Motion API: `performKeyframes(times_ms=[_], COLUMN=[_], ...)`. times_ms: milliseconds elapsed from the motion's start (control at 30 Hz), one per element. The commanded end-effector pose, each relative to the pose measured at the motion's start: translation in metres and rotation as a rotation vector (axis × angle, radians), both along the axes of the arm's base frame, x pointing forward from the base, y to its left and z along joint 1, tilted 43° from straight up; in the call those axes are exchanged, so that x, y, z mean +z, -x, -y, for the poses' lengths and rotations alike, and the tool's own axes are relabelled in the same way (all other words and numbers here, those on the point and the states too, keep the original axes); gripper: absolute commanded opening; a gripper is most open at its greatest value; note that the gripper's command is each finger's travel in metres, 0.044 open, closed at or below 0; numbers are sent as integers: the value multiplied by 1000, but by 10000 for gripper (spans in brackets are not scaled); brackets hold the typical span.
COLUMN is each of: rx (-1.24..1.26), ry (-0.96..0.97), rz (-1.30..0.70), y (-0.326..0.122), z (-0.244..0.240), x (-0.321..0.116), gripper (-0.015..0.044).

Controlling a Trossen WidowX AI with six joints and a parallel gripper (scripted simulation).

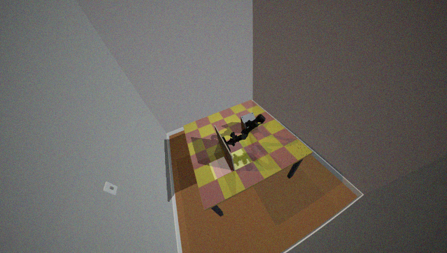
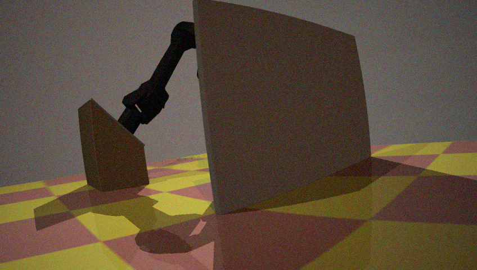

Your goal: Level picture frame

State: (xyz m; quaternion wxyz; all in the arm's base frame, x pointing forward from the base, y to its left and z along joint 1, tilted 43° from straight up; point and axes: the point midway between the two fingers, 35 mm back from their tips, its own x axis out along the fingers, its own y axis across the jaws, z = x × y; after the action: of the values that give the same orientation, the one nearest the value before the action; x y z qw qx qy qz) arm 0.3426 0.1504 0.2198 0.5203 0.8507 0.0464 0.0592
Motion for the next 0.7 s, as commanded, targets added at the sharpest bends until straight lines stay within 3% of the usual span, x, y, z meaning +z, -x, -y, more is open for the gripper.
performKeyframes(times_ms=[0, 667], rx=[4, 9], ry=[-18, -122], rz=[-5, -20], y=[0, 0], z=[0, 1], x=[0, 1], gripper=[0, 0])
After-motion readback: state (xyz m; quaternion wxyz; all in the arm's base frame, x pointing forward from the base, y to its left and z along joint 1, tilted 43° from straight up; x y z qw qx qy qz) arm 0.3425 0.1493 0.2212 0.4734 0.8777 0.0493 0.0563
